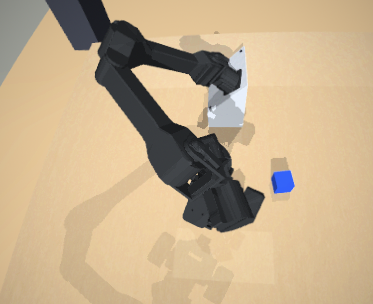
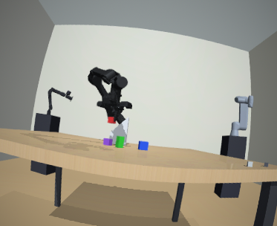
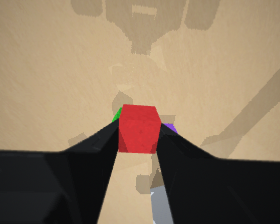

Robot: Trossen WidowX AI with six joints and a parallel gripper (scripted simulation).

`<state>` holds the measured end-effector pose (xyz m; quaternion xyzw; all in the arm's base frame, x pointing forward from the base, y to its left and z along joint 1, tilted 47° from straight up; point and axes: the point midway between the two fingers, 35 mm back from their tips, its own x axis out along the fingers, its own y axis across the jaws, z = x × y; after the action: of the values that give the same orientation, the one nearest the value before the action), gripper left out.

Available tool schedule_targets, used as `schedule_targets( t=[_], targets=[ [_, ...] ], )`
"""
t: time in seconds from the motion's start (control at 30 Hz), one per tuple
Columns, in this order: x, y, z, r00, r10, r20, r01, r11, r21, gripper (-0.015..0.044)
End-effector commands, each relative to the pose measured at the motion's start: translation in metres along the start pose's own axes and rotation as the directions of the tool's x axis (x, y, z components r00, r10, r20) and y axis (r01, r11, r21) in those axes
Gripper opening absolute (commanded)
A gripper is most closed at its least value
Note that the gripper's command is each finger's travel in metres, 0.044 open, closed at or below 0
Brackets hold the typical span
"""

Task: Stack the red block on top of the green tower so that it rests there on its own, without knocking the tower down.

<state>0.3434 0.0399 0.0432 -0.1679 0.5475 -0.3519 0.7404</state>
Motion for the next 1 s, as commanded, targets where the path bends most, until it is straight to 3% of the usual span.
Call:
schedule_targets(
  t=[0.0, 0.2, 0.97],
  targets=[
    [0.004, 0.018, -0.028, 1.000, -0.006, -0.014, 0.006, 1.000, -0.003, 0.0000],
    [0.006, 0.033, -0.060, 1.000, -0.012, -0.013, 0.012, 1.000, -0.003, 0.0000],
    [0.061, 0.030, -0.060, 1.000, -0.015, -0.011, 0.015, 1.000, -0.003, 0.0000]
  ],
)
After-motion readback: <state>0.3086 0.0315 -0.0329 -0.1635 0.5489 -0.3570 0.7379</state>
